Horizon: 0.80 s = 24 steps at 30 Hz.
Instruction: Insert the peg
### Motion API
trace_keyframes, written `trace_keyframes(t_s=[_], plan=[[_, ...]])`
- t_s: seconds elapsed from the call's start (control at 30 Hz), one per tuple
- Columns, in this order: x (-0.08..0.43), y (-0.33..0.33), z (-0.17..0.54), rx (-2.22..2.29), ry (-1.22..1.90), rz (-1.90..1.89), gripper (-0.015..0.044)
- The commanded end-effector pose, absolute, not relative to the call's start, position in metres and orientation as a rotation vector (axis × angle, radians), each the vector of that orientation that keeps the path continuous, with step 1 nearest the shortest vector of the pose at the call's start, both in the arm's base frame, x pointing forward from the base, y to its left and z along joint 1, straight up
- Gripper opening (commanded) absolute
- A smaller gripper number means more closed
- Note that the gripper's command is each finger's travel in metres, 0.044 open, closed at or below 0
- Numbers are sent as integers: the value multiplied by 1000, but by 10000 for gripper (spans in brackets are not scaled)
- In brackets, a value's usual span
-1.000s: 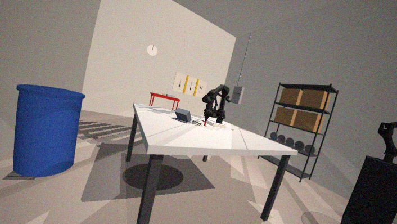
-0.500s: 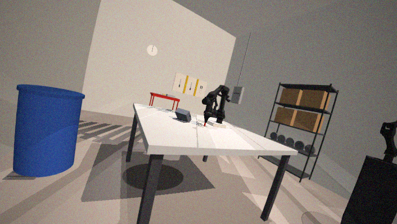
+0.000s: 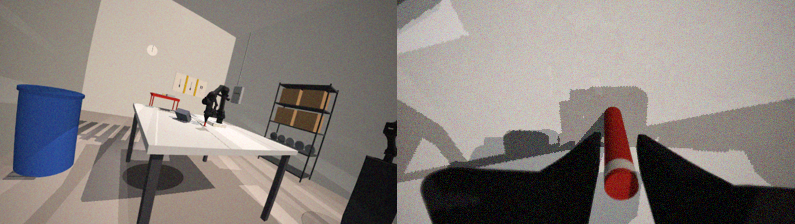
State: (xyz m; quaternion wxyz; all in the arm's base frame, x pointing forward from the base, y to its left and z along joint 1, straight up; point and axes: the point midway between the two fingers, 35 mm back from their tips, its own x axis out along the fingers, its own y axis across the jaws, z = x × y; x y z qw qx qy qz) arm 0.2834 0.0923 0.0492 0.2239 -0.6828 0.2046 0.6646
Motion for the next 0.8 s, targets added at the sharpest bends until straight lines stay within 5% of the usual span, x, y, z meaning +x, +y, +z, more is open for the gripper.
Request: trace_keyframes(t_s=[0.0, 0.23, 0.77], plan=[[283, 92, 49, -1885, 565, 1834, 59], [284, 92, 50, -1885, 565, 1834, 0], [284, 92, 105, -1884, 569, 1841, 0]])
